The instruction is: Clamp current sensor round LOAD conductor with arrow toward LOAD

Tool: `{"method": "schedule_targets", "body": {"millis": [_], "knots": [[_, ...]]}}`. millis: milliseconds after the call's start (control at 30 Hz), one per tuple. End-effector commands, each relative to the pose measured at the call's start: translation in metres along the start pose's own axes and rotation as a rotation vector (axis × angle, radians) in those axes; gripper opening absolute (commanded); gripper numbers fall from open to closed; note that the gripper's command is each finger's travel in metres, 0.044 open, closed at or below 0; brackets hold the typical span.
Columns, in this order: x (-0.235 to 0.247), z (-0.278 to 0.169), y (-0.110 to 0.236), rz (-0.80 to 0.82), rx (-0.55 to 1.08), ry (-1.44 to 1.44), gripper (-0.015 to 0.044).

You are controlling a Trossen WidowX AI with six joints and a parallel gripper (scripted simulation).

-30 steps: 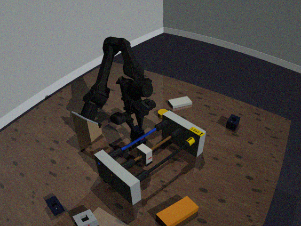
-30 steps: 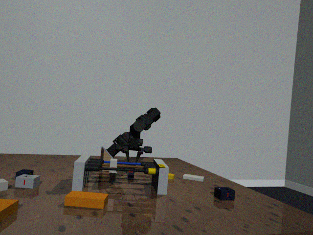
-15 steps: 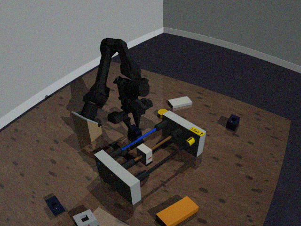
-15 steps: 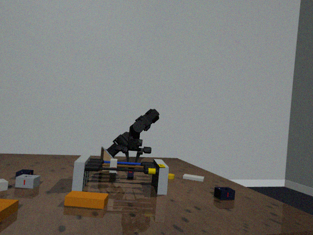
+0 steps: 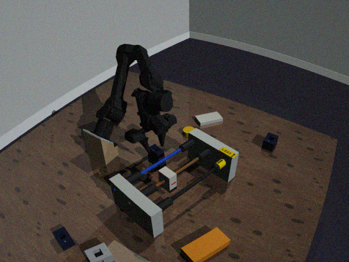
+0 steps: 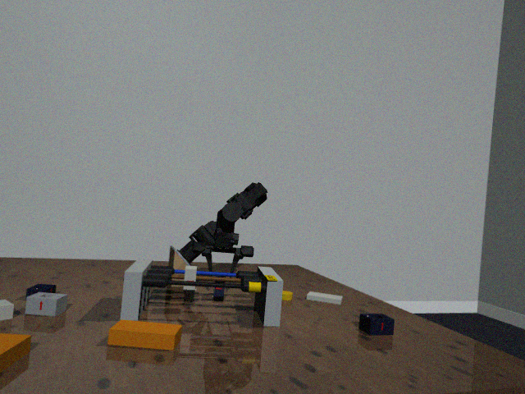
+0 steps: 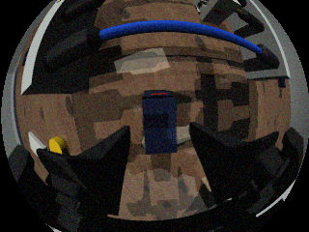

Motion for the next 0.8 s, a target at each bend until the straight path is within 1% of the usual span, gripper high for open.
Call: {"method": "schedule_targets", "body": {"millis": [0,67,133,300,333,367,567,767], "knots": [[-0.001,0.002,0.016,-0.006,-0.002,0.000,0.0281],[-0.002,0.001,0.038,-0.007,-0.001,-0.002,0.0281],[-0.001,-0.002,0.053,-0.003,0.001,-0.003,0.0281],[-0.001,-0.002,0.055,-0.002,0.001,-0.004,0.0281],[-0.001,-0.002,0.055,-0.002,0.003,0.010,0.0308],[-0.001,-0.001,0.055,-0.003,0.010,0.053,0.0320],[0.002,0.012,0.055,0.008,0.096,0.562,0.0320],[0.005,0.026,0.053,0.070,0.178,1.087,0.0320]]}}
Point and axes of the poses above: the point midway between the two fingers, 35 mm back from their tips, its own y axis back along the fingers, its own x axis across the jaws, z = x × y, the point moved 6 cm from there along y, back along the fingers, and after that the axes turned 9 degrees about -y, right-handed, at the moved point
